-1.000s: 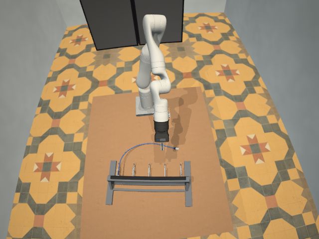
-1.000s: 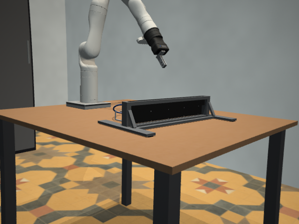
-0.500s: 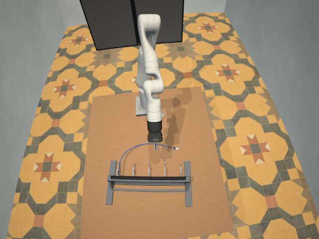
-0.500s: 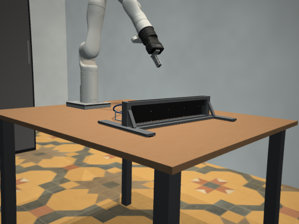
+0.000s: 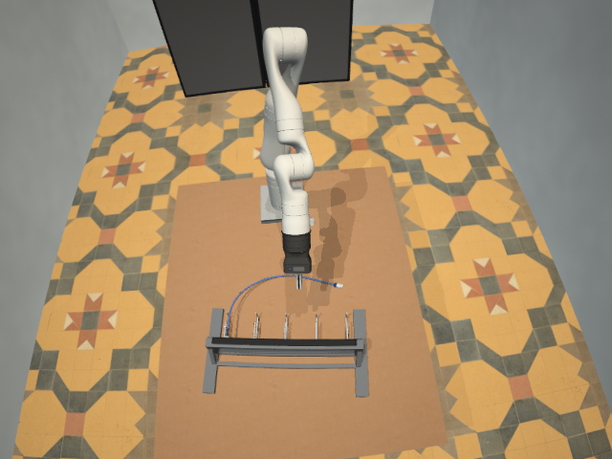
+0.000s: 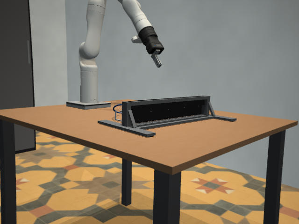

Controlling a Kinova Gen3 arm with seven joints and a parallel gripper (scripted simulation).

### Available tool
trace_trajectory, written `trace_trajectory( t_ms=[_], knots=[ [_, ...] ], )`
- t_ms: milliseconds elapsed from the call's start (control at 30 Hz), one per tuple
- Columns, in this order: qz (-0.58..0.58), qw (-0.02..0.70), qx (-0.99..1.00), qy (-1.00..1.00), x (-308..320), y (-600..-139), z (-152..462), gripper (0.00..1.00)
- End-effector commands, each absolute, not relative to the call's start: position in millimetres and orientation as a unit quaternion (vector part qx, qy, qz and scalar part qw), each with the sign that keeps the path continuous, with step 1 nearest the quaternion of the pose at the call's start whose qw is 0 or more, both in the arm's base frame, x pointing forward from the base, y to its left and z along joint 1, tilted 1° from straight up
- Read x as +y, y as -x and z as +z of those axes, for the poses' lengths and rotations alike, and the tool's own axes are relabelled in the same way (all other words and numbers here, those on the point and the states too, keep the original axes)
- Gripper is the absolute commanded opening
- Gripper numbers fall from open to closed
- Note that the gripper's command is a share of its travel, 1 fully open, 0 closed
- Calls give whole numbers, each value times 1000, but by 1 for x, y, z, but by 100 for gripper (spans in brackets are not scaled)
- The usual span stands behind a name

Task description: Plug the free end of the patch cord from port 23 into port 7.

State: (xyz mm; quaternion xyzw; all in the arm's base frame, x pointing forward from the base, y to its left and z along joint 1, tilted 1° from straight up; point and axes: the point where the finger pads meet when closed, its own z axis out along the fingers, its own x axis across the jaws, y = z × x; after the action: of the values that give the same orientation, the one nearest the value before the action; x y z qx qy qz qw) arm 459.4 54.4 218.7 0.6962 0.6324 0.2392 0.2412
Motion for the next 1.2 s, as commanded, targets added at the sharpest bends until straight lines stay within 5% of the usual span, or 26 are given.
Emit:
trace_trajectory(
  t_ms=[0,1167],
  knots=[
    [239,245,636,-692,52,-462,218,0],
    [239,246,636,-691,50,-509,163,0]
  ],
)
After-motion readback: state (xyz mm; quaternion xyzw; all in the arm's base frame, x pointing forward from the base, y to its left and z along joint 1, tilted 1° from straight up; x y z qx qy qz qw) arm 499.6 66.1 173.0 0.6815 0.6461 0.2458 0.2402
